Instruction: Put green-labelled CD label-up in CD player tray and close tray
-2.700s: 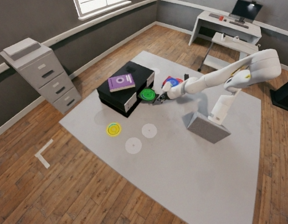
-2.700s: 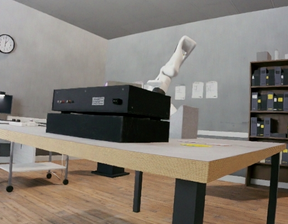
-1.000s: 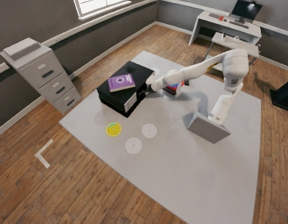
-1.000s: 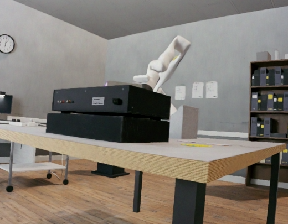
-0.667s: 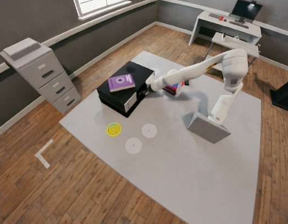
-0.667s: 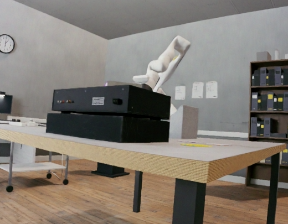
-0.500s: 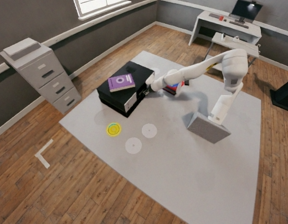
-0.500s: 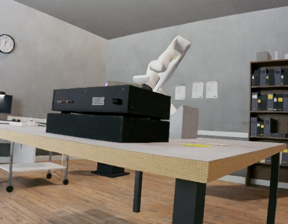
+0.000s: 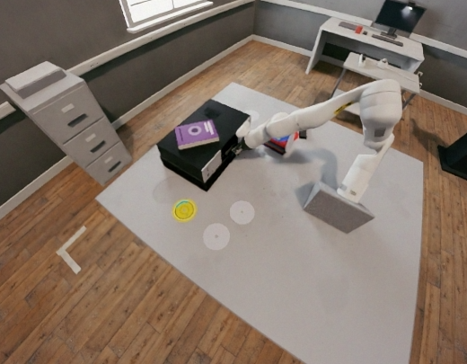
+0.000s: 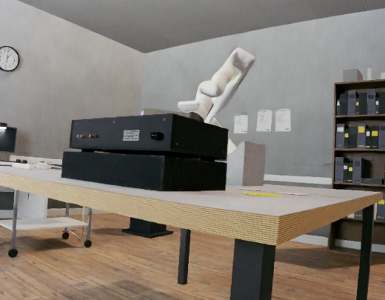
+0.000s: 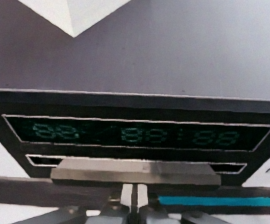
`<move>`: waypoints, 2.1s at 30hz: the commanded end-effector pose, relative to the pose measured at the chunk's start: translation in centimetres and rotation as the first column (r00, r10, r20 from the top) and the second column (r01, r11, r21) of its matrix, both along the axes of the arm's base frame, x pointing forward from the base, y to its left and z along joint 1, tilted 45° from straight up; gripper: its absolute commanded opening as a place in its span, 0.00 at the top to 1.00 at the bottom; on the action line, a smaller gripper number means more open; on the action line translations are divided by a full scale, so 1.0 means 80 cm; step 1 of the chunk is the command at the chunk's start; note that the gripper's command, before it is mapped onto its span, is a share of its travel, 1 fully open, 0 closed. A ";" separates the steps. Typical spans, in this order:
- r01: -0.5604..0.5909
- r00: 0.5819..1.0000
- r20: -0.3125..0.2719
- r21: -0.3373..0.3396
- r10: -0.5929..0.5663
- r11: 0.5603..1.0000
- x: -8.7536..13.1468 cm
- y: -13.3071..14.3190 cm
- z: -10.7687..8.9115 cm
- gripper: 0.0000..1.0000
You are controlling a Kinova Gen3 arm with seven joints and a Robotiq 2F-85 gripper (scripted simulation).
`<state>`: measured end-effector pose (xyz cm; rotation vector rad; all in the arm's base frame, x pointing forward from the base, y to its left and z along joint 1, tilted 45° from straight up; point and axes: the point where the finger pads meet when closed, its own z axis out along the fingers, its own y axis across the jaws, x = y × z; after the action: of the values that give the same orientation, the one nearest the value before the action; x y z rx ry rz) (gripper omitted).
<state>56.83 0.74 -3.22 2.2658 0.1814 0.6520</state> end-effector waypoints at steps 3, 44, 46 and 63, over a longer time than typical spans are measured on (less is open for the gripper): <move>-0.002 1.000 0.002 0.001 0.002 1.000 0.001 0.001 0.001 0.90; -0.002 1.000 0.002 0.001 0.002 1.000 0.012 -0.001 0.001 0.90; -0.002 1.000 0.002 0.001 0.002 1.000 0.012 -0.001 0.001 0.90; -0.002 1.000 0.002 0.001 0.002 1.000 0.017 -0.002 0.001 0.90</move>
<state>58.08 0.58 -3.25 2.2661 0.1819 0.6523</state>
